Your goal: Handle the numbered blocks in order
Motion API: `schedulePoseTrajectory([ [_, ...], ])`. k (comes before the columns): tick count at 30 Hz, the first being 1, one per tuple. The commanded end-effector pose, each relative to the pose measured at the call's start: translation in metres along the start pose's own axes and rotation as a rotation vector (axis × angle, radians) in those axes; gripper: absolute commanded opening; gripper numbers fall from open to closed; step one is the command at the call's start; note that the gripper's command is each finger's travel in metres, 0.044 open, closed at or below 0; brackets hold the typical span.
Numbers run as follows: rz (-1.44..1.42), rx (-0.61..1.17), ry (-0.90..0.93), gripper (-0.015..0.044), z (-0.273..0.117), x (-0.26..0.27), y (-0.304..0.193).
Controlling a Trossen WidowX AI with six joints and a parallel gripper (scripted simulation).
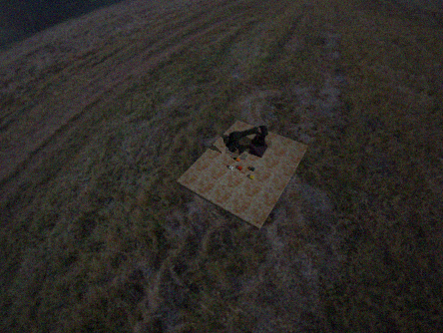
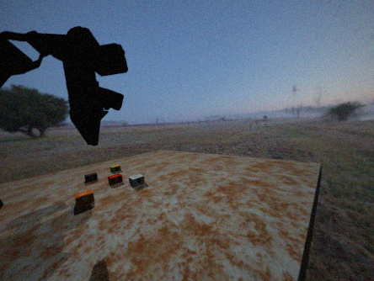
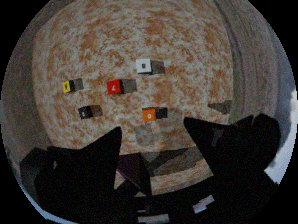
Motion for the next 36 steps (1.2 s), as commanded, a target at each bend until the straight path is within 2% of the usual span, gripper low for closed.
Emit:
schedulePoseTrajectory([
  [1,-0.010,-0.001,-0.006,0.0400,0.002,0.007,-0.031],
  [5,-0.010,-0.001,-0.006,0.0400,0.005,0.008,-0.032],
  [11,-0.010,-0.002,-0.004,0.0400,0.081,0.008,-0.032],
  [36,-0.011,-0.002,-0.003,0.0400,0.115,0.008,-0.032],
])
Point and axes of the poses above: the point midway between the two fingers, 35 mm back from their tips, its own z axis out along the fingers, its own x axis across the jaws, y = z × x, the point moved 4 cm from there along -z, back along the fingers, and after that the axes turned 4 degrees about -z, right-handed, at the moved point
